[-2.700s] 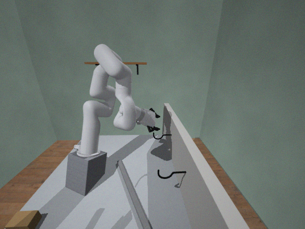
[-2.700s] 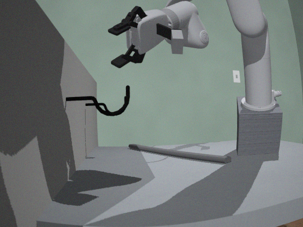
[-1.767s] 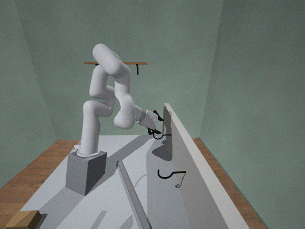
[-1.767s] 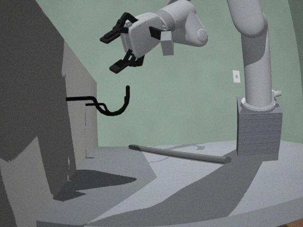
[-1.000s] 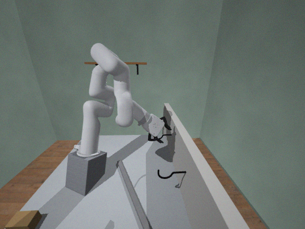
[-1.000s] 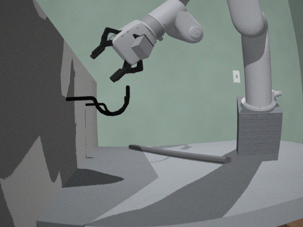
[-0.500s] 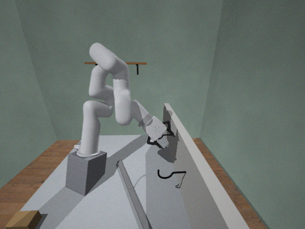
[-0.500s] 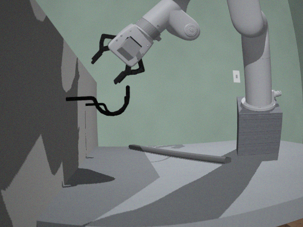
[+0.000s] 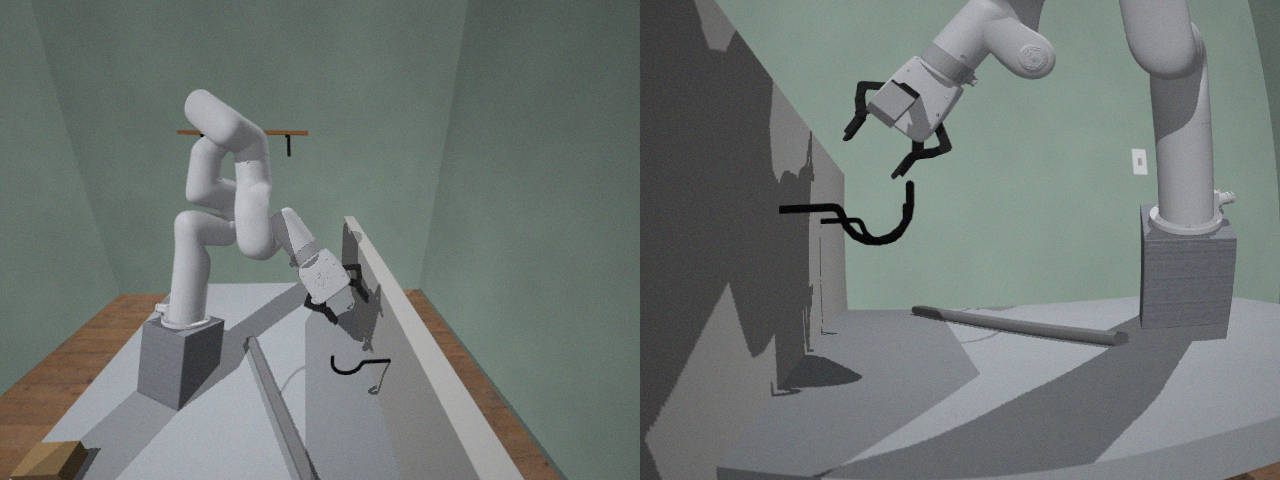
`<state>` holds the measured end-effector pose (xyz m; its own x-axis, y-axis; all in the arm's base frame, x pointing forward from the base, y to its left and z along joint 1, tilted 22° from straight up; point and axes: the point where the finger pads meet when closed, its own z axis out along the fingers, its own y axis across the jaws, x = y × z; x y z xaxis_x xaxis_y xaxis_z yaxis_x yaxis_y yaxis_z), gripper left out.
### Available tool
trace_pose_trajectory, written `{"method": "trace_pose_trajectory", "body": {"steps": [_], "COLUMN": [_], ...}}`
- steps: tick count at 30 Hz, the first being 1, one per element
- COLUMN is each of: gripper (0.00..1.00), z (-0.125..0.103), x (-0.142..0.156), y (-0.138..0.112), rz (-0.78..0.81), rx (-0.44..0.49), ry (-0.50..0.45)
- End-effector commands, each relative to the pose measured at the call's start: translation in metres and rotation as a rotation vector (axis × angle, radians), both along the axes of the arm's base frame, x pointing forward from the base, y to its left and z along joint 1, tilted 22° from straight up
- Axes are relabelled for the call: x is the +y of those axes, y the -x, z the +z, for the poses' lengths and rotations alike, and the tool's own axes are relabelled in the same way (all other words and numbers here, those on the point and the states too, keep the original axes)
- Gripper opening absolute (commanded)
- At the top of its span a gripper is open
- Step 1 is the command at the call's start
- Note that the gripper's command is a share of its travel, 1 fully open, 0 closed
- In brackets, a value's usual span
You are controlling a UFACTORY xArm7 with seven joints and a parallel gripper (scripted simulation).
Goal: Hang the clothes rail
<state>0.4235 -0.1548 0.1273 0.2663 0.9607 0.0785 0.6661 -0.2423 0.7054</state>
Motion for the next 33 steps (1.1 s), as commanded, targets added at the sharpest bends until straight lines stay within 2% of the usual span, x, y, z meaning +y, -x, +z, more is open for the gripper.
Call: {"method": "trace_pose_trajectory", "body": {"steps": [1,4,15,21,33], "gripper": [1.0,1.0,1.0,1.0,1.0], "z": [-0.005,-0.006,-0.02,-0.024,-0.038], "x": [-0.02,-0.022,-0.063,-0.074,-0.102], "y": [0.006,0.007,0.033,0.043,0.081], "rz": [-0.117,-0.117,-0.412,-0.501,-0.852], "rx": [0.036,0.036,0.107,0.125,0.183], "ry": [-0.047,-0.047,-0.18,-0.223,-0.404]}}
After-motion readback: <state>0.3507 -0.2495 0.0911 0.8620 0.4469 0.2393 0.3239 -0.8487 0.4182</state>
